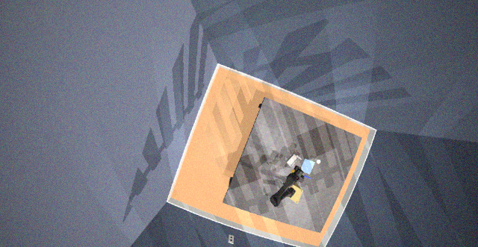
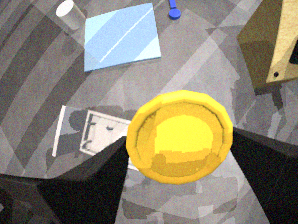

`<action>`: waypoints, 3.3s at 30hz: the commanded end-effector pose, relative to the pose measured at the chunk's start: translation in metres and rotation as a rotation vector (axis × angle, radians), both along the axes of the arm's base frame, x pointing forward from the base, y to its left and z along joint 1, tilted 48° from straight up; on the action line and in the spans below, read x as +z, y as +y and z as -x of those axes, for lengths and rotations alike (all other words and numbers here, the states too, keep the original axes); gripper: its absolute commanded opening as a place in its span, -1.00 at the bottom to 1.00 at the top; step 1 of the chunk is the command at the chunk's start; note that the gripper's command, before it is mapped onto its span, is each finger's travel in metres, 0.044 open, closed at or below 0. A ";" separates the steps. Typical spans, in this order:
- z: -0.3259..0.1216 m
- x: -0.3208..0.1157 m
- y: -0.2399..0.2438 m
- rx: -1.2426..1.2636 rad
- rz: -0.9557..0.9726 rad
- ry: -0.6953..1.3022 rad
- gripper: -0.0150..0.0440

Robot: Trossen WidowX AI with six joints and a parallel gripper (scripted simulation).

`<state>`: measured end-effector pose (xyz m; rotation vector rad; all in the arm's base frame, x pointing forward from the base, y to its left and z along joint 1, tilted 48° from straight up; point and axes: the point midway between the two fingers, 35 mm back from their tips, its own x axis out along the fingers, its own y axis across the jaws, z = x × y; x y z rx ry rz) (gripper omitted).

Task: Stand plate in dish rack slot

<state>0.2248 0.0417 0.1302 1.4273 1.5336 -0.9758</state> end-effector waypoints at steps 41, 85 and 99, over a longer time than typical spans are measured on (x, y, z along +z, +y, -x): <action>-0.017 -0.048 0.039 0.431 0.674 -0.717 -0.49; 0.012 -0.024 0.067 0.298 0.840 -1.317 -0.49; 0.002 -0.041 0.081 0.298 0.835 -1.316 -0.49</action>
